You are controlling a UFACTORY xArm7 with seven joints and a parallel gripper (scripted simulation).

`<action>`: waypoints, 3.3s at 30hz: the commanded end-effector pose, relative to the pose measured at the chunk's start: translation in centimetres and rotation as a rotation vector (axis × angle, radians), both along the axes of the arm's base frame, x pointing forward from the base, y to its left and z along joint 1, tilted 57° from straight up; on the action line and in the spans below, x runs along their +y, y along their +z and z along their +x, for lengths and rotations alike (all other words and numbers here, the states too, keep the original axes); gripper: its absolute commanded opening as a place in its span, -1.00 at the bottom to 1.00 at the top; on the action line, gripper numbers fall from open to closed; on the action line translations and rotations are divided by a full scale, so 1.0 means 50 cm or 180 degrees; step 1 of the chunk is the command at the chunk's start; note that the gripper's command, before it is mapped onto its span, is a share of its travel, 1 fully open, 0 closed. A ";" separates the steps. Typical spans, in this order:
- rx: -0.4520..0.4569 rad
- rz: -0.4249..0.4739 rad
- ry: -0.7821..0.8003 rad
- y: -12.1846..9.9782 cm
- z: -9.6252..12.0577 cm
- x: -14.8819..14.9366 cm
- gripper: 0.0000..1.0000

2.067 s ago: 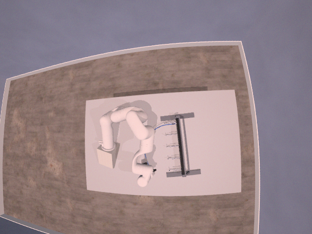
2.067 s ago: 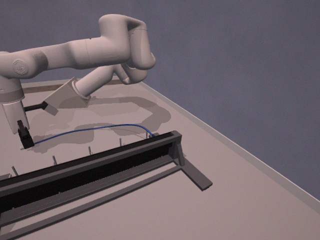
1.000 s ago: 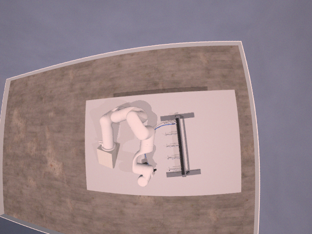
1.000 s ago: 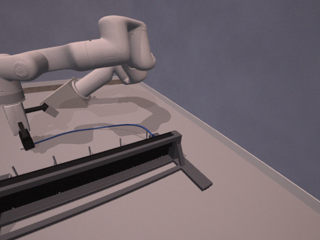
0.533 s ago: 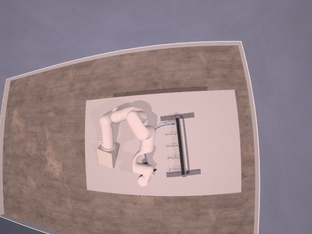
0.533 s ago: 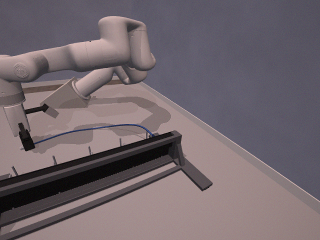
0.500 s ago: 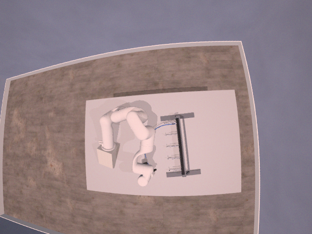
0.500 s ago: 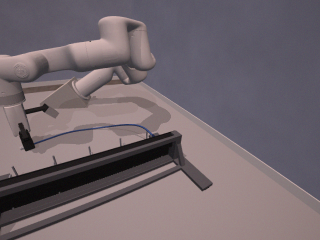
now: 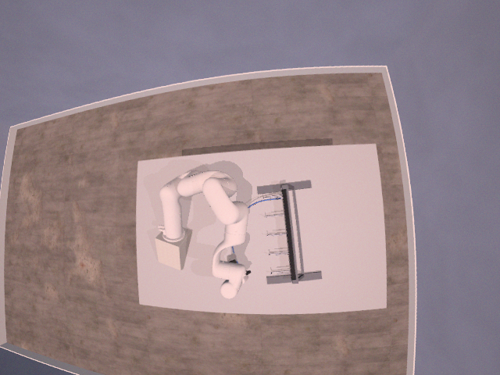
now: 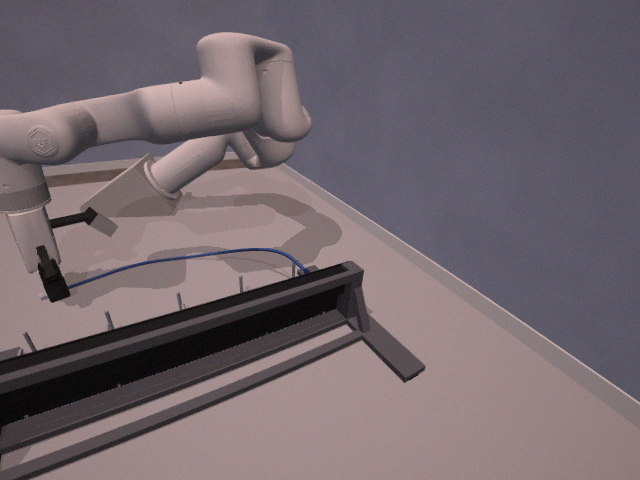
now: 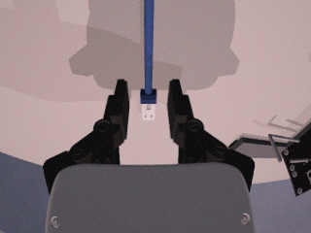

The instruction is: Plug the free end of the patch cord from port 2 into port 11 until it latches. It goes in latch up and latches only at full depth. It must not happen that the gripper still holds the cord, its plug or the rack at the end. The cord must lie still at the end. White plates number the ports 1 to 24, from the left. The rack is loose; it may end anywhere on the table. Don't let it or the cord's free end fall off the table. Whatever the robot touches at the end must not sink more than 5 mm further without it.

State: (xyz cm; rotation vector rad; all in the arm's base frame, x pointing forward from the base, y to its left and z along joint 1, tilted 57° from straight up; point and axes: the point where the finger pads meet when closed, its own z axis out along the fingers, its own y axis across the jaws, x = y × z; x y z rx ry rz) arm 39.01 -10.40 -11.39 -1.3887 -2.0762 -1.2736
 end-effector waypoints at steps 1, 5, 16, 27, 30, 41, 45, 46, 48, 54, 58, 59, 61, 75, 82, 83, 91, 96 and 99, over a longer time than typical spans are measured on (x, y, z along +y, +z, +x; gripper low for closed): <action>-0.0001 -0.0007 -0.0004 0.000 0.000 -0.002 -0.25; -0.0001 -0.0006 -0.0003 0.000 0.001 -0.001 -0.25; 0.0001 0.0000 0.0000 -0.001 0.000 0.000 -1.00; 0.0004 0.0006 0.0003 0.000 -0.001 0.002 -1.00; 0.0004 0.0007 0.0003 -0.001 -0.001 0.002 -1.00; 0.0000 0.0007 0.0004 -0.001 0.000 0.003 -1.00; -0.0001 0.0007 0.0004 -0.001 0.001 0.003 -1.00; -0.0001 0.0007 0.0004 -0.001 0.001 0.003 -1.00; -0.0001 0.0007 0.0004 -0.001 0.001 0.003 -1.00; -0.0003 0.0007 0.0004 -0.001 0.001 0.004 -1.00; -0.0003 0.0007 0.0004 0.000 0.001 0.003 -1.00; -0.0003 0.0007 0.0004 0.000 0.001 0.003 -1.00; -0.0003 0.0007 0.0004 0.001 0.001 0.002 -1.00; -0.0003 0.0007 0.0005 0.013 -0.003 -0.017 -1.00; -0.0004 0.0007 0.0005 0.022 -0.007 -0.031 -1.00; -0.0004 0.0007 0.0005 0.024 -0.007 -0.034 -1.00; -0.0004 0.0007 0.0005 0.040 -0.013 -0.058 -1.00; -0.0004 0.0007 0.0005 0.049 -0.016 -0.072 -1.00; -0.0004 0.0007 0.0005 0.051 -0.017 -0.075 -1.00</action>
